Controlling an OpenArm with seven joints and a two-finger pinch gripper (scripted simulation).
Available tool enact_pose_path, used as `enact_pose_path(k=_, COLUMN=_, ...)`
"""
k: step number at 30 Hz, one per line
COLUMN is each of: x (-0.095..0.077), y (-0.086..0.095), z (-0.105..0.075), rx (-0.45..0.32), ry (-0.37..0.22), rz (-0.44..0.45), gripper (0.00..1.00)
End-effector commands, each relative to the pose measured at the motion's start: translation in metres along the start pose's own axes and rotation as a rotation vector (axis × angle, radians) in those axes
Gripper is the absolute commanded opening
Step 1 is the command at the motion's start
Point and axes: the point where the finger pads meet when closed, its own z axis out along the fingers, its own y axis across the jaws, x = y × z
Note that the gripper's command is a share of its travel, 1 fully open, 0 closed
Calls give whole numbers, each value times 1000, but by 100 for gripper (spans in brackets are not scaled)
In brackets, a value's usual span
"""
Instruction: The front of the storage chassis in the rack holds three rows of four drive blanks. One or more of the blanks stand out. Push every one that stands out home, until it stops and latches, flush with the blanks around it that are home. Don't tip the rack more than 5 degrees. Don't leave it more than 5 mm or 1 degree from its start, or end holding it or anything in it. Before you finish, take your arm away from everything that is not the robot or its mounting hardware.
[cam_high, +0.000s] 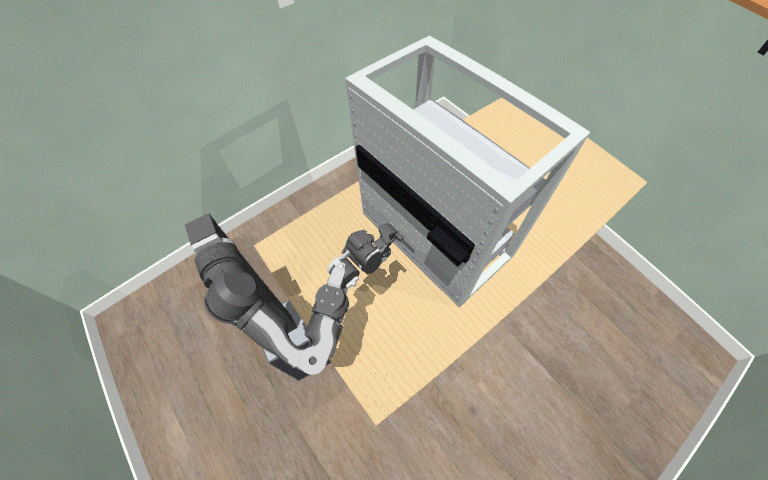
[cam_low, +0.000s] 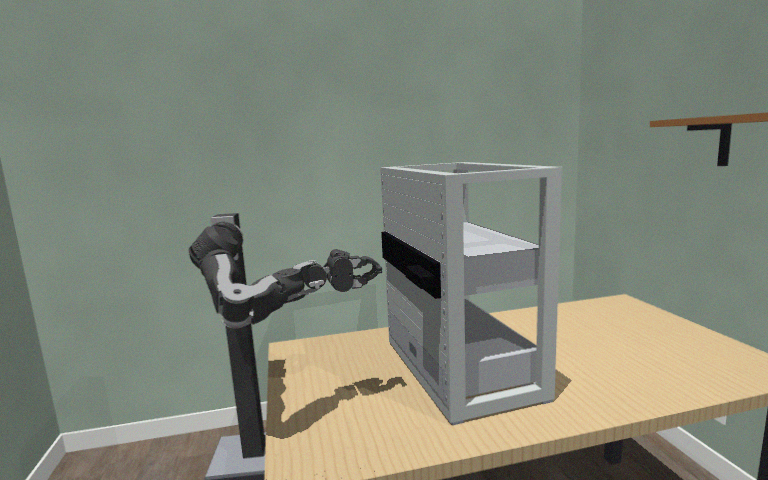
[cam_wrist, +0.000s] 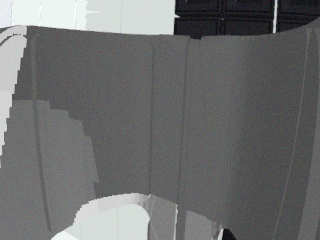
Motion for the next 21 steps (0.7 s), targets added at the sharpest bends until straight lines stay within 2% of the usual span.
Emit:
enact_pose_path(k=1, x=-2, y=3, z=-5, rx=-12, ry=-15, rz=10, gripper=0)
enact_pose_path(k=4, x=-2, y=3, z=-15, rx=-12, ry=-15, rz=10, gripper=0)
enact_pose_path(k=14, x=-3, y=3, z=-22, rx=-10, ry=-17, rz=10, gripper=0)
enact_pose_path(k=21, x=-6, y=28, z=-24, rx=-9, ry=-17, rz=10, gripper=0)
